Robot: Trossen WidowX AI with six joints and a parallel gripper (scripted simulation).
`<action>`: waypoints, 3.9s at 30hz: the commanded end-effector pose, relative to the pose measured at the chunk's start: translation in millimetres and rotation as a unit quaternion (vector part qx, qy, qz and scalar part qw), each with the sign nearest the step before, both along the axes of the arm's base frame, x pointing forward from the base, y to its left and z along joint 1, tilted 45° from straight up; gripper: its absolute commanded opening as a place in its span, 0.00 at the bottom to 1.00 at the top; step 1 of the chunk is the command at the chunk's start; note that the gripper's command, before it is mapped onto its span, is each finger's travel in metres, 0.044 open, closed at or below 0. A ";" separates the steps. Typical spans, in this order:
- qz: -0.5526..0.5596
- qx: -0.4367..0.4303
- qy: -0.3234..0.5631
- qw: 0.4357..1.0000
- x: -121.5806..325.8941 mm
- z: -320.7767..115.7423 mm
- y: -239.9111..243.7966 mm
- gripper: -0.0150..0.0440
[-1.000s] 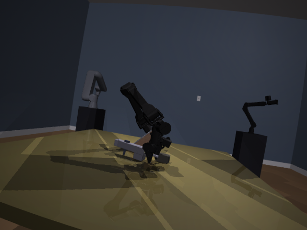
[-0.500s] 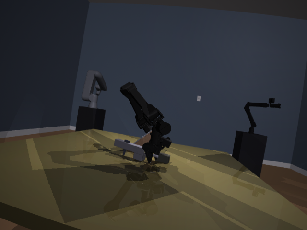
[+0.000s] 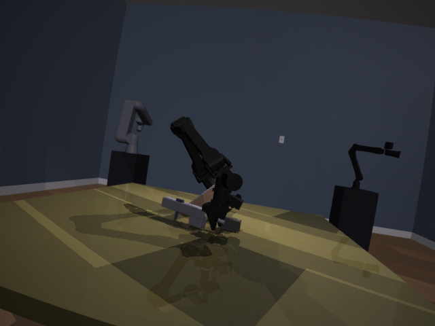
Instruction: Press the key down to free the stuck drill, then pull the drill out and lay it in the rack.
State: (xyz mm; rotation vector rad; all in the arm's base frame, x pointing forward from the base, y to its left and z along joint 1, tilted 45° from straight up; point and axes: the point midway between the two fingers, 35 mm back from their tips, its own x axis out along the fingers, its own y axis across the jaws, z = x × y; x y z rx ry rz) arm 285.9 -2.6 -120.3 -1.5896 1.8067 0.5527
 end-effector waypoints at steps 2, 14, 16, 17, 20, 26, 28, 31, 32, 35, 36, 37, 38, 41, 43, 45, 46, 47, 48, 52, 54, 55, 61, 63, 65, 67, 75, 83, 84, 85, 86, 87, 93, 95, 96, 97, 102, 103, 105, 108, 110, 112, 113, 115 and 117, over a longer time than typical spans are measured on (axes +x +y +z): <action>0.000 0.000 0.000 1.000 0.3 0.0 0.1 0.56; 0.000 0.000 0.000 1.000 0.3 0.0 0.1 0.25; 0.000 0.000 0.001 1.000 0.0 0.2 0.4 0.25; 0.000 -0.002 0.003 1.000 -0.6 0.7 1.1 0.25; 0.000 -0.002 0.004 1.000 -1.2 1.1 1.8 0.25; 0.000 -0.002 0.004 1.000 -1.7 1.3 2.8 0.25; 0.000 -0.002 0.004 1.000 -0.8 -0.8 3.6 0.25; 0.000 -0.002 0.004 1.000 0.2 -3.7 5.3 0.25; 0.000 -0.002 0.004 1.000 0.4 -4.5 6.0 0.25; 0.000 -0.002 0.004 1.000 1.1 -7.0 8.2 0.25; 0.000 -0.002 0.004 1.000 1.3 -7.9 9.0 0.25; 0.000 -0.002 0.004 1.000 1.5 -8.8 9.8 0.25; 0.000 -0.002 0.004 1.000 1.8 -9.8 10.7 0.25; 0.000 -0.002 0.004 1.000 2.6 -12.9 13.7 0.25; 0.000 -0.002 0.003 1.000 3.1 -15.2 15.8 0.25; 0.000 -0.002 0.003 1.000 3.8 -17.7 18.1 0.25; 0.000 -0.002 0.003 1.000 4.1 -19.0 19.4 0.25; 0.000 -0.002 0.003 1.000 4.4 -20.4 20.6 0.25; 0.000 -0.002 0.003 1.000 4.5 -20.8 21.0 0.25; 0.000 -0.001 0.003 1.000 5.3 -24.0 24.0 0.25; 0.000 -0.001 0.003 1.000 5.9 -26.1 25.9 0.25; 0.000 -0.001 0.003 1.000 6.2 -27.3 27.0 0.25; 0.000 -0.001 0.003 1.000 7.9 -34.0 33.1 0.25; 0.000 -0.001 0.003 1.000 8.2 -35.3 34.2 0.25; 0.000 -0.001 0.003 1.000 8.7 -37.3 36.1 0.25; 0.000 -0.001 0.003 1.000 9.3 -39.4 38.0 0.25; 0.000 -0.001 0.003 1.000 11.6 -48.5 46.3 0.25; 0.000 0.000 0.003 1.000 11.6 -45.4 49.2 0.25; 0.000 0.000 0.003 1.000 11.7 -44.9 49.5 0.25; 0.000 0.000 0.003 1.000 11.8 -44.4 49.9 0.25; 0.000 0.000 0.003 1.000 12.0 -43.9 50.4 0.25; 0.000 0.000 0.003 1.000 12.1 -43.3 50.8 0.25; 0.000 0.000 0.003 1.000 12.5 -40.3 53.2 0.25; 0.000 0.000 0.003 1.000 12.6 -39.2 54.0 0.25; 0.000 0.000 0.003 1.000 12.7 -38.7 54.4 0.25; 0.000 0.000 0.003 1.000 12.7 -38.2 54.8 0.25; 0.000 0.000 0.003 1.000 13.0 -35.7 56.9 0.25; 0.000 0.000 0.003 1.000 13.1 -35.2 57.3 0.25; 0.000 0.000 0.003 1.000 13.2 -34.2 58.1 0.25; 0.000 0.000 0.003 1.000 13.3 -32.7 59.3 0.25; 0.000 0.000 0.003 1.000 13.4 -31.7 60.1 0.25; 0.000 0.000 0.003 1.000 13.5 -30.7 61.0 0.25; 0.000 0.000 0.003 1.000 13.6 -30.2 61.4 0.25; 0.000 0.000 0.003 1.000 13.6 -29.2 62.2 0.25; 0.000 0.000 0.003 1.000 13.7 -28.2 63.1 0.25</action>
